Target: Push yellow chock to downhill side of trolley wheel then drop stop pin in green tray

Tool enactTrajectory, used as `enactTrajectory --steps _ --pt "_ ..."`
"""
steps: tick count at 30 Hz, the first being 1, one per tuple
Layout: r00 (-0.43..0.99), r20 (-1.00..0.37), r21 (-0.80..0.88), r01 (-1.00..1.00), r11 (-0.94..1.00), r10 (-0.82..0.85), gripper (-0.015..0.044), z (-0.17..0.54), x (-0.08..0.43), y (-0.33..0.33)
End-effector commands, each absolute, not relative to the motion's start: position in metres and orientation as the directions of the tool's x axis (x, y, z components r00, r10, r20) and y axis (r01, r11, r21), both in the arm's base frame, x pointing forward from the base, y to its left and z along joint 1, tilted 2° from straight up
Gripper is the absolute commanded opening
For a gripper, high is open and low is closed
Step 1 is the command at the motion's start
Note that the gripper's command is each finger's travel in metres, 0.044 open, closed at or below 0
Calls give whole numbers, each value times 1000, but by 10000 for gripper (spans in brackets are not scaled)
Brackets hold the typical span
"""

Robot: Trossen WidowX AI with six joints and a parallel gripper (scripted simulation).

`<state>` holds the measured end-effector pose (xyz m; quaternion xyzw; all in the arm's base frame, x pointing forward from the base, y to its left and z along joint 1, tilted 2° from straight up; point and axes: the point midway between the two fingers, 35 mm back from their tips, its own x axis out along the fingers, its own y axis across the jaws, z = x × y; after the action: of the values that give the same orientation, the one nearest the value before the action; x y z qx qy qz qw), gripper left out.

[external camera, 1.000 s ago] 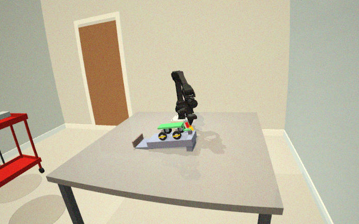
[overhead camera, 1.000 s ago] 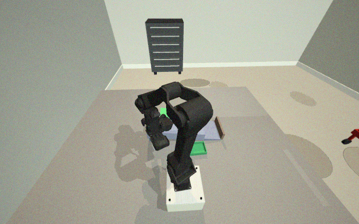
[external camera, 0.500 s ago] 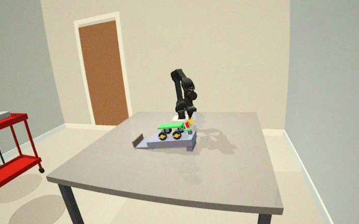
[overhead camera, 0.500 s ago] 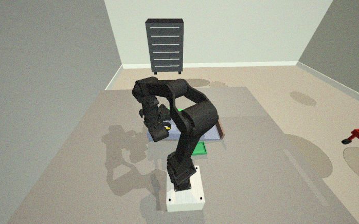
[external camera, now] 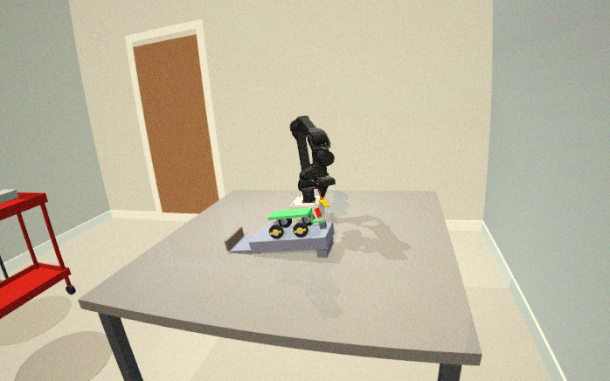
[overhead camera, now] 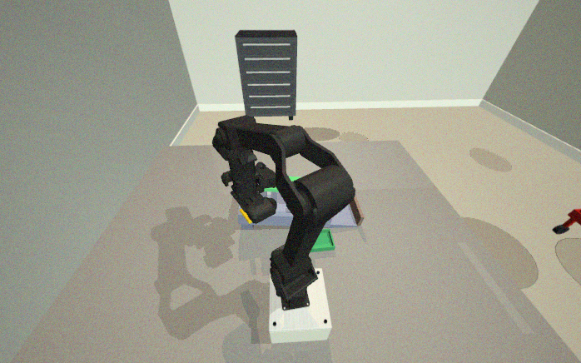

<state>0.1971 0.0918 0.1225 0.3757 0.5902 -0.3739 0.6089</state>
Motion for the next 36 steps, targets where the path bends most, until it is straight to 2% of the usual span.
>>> enactTrajectory --steps 1,15,27,36 --pt "23 -1000 11 847 531 -17 0 123 197 91" --pt "21 -1000 -4 513 858 -17 0 123 197 91" --pt "19 -1000 -15 141 990 -17 0 123 197 91" --pt "19 -1000 -15 120 993 -18 0 123 198 87"
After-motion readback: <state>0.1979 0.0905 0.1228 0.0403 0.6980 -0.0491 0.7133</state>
